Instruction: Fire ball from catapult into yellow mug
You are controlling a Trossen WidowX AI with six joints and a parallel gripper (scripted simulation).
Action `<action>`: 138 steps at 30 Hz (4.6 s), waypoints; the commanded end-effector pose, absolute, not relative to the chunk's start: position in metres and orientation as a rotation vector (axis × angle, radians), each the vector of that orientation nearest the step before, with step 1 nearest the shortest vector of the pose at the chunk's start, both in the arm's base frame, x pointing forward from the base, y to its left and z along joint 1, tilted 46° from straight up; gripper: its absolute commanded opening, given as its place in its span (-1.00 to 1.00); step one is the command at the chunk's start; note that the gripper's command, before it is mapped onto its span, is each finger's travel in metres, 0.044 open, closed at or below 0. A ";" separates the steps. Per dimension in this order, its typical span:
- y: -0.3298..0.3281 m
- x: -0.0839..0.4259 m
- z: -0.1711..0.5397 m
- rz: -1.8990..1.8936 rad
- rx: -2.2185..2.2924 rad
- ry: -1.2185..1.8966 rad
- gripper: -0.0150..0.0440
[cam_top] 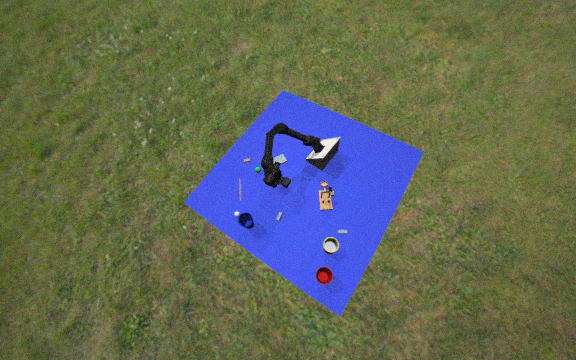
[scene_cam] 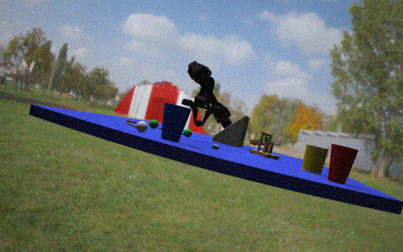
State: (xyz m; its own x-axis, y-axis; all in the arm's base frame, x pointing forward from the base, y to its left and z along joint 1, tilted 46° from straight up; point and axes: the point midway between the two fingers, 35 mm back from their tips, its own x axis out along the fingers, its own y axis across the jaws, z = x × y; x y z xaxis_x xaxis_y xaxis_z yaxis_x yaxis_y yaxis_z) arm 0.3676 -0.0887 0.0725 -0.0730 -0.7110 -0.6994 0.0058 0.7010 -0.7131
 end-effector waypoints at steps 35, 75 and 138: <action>0.090 0.300 -0.024 -0.361 -0.857 1.867 -0.49; 0.110 0.214 -0.116 -0.339 -1.071 2.056 -0.49; 0.335 0.457 -0.105 0.261 -0.866 0.945 1.00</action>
